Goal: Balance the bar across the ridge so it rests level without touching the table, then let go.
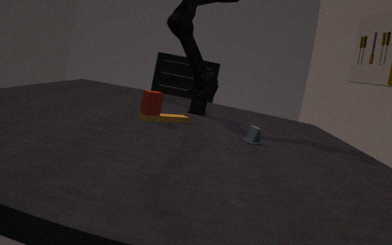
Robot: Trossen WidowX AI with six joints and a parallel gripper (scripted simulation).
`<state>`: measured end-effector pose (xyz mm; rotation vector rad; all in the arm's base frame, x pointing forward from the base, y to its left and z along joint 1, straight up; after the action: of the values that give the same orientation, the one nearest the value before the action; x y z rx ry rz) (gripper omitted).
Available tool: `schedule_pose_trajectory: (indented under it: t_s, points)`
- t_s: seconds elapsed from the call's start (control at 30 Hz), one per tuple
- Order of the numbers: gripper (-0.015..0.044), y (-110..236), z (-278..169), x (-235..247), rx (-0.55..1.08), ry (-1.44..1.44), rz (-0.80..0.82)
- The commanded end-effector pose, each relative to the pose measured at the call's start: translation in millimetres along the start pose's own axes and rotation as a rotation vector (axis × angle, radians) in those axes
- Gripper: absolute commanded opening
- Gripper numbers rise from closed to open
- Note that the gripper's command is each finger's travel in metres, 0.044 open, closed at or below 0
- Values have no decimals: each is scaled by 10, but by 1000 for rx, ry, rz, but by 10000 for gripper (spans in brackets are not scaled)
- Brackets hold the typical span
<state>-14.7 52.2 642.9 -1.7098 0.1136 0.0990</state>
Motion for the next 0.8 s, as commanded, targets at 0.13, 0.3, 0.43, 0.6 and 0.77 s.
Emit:
schedule_pose_trajectory:
  t_s: [0.13,0.3,0.43,0.6,0.77]
  points:
    - [315,0,62,-33,-13,78,-15]
    - [315,3,218,-94,-43,262,-50]
    - [315,4,370,-132,-84,433,-87]
    - [315,13,573,-152,-135,650,-137]
    - [315,17,753,-125,-183,839,-175]
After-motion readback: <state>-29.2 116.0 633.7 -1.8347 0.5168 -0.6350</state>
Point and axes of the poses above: the point midway between the two fingers, 35 mm back from their tips, its own y axis back along the fingers, its own x axis across the jaws, z = x × y, the point moved 4 cm from there along y, back along the fingers, and after that the axes turned 8 degrees about -y, right-handed, at the moved point
